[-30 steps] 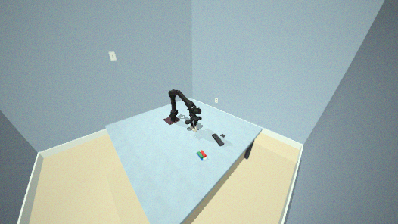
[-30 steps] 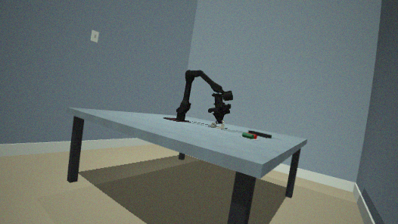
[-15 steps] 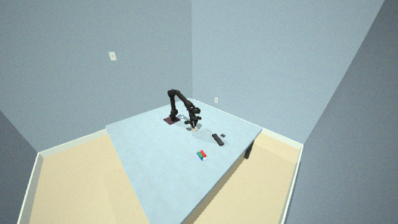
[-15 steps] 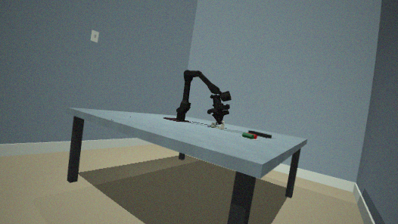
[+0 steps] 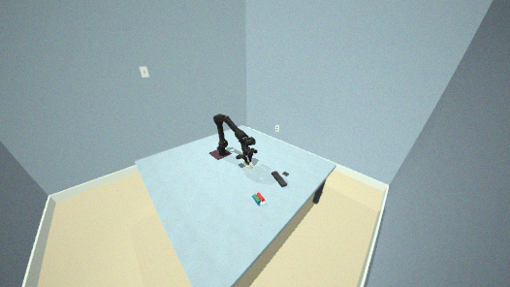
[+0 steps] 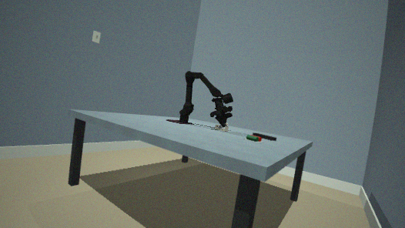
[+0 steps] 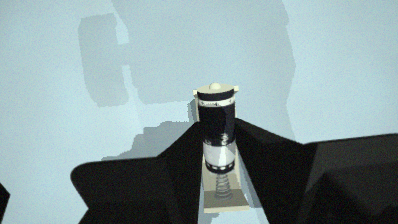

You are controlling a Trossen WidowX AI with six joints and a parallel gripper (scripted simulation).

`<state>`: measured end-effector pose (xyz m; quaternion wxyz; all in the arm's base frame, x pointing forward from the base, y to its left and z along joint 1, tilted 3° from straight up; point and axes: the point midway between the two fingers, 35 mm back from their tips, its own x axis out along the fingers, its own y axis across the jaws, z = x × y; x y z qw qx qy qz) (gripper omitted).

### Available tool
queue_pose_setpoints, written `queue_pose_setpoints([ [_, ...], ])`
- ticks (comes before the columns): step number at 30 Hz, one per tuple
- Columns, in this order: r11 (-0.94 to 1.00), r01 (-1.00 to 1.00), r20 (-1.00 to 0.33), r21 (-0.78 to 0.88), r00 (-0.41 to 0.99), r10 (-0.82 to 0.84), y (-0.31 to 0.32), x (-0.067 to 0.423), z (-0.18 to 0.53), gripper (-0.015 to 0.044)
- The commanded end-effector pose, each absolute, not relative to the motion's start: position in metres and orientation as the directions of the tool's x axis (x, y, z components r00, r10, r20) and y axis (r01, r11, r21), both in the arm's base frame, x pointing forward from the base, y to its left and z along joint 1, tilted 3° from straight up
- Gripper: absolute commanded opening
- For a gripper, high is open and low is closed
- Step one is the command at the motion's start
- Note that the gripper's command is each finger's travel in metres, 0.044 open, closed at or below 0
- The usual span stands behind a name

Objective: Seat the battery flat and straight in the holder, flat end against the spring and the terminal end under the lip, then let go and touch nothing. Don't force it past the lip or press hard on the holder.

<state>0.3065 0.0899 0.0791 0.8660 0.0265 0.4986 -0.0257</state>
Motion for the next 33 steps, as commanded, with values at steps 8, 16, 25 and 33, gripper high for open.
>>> queue_pose_setpoints([
  [8, 0.997, 0.077, -0.834, 0.021, 0.55, -0.025, 0.089, 0.302, 0.074, 0.0083],
  [16, 0.997, 0.075, -0.833, 0.024, 0.552, -0.022, 0.089, 0.299, 0.072, 0.0083],
  [25, 0.997, 0.074, -0.837, 0.027, 0.546, -0.018, 0.09, 0.292, 0.07, 0.0083],
  [33, 0.997, 0.072, -0.836, 0.03, 0.549, -0.015, 0.09, 0.285, 0.069, 0.0083],
])
